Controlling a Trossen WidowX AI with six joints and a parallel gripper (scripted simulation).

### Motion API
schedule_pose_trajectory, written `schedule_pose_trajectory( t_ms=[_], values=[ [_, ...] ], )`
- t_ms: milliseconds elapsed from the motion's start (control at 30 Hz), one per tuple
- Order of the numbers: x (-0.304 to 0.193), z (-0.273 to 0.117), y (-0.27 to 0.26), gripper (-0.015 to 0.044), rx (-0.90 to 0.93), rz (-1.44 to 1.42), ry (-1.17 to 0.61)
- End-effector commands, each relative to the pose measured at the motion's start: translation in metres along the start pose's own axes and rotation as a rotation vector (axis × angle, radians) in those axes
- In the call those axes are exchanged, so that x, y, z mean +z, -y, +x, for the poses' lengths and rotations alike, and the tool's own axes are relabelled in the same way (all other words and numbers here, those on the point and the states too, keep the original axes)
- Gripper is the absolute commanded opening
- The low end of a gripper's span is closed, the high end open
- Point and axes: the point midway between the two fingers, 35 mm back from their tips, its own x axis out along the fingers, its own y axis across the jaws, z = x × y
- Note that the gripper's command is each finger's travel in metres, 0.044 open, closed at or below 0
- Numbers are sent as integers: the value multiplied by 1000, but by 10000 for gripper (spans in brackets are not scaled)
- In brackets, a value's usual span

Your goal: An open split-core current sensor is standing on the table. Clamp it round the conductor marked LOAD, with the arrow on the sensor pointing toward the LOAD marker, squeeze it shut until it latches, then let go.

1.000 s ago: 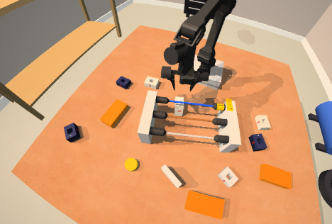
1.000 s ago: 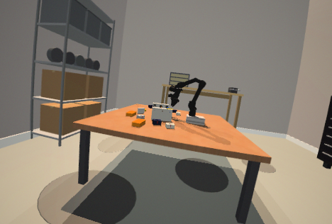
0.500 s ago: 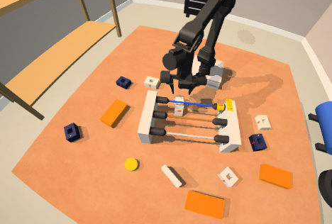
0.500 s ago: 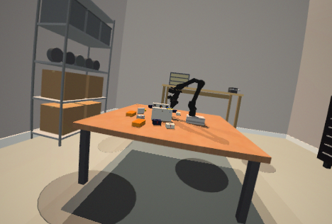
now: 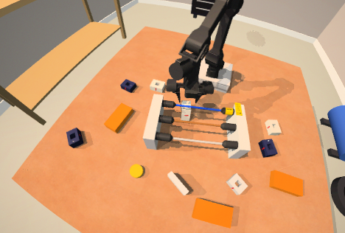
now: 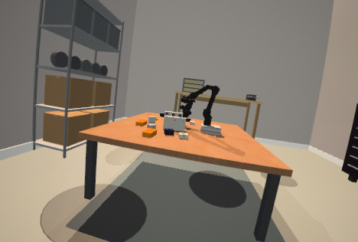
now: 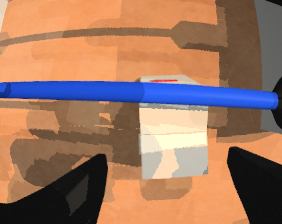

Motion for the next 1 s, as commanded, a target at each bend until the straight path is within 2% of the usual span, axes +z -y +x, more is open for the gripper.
schedule_pose_trajectory(
  t_ms=[0,233,333,833,967],
  values=[
    [-2,9,-2,326,5,4,-6],
    [-3,16,-2,326,5,4,-6],
    [-1,12,-1,247,3,0,-1],
    [-1,12,-1,147,3,0,-1],
    [-4,10,-2,42,4,3,-5]
  ],
)
